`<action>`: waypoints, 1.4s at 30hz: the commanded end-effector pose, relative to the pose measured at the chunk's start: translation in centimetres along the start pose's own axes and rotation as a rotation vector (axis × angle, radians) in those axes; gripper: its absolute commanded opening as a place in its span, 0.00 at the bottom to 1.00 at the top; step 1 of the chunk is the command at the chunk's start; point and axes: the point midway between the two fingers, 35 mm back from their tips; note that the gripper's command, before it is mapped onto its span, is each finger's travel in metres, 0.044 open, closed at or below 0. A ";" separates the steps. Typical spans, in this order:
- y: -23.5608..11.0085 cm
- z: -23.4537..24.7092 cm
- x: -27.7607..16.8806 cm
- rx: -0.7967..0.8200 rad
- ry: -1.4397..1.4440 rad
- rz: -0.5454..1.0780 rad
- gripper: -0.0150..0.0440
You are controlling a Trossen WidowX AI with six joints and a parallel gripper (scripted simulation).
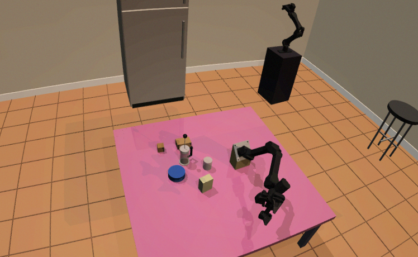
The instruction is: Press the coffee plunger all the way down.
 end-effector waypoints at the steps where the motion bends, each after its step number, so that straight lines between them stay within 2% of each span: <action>1: 0.6 -1.6 4.4 -0.047 -0.170 -0.057 1.00; 4: 1.0 -2.8 8.6 -0.104 -0.326 -0.109 1.00; 10: 0.9 -3.4 12.5 -0.163 -0.445 -0.161 1.00; 17: -0.6 -3.8 22.0 -0.332 -0.759 -0.258 1.00; 22: -3.2 -3.1 30.2 -0.488 -0.938 -0.348 1.00; 31: -11.5 0.5 43.7 -0.786 -1.120 -0.515 1.00; 37: -19.5 3.7 50.8 -0.989 -1.165 -0.596 1.00; 42: -27.2 6.5 54.8 -1.134 -1.154 -0.644 1.00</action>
Point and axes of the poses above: the point midway between the two fingers, 35 mm back from their tips, its own y axis out along the fingers, its own z axis across the jaws, x = y × z, and after that the axes turned 14 degrees about y, right-handed
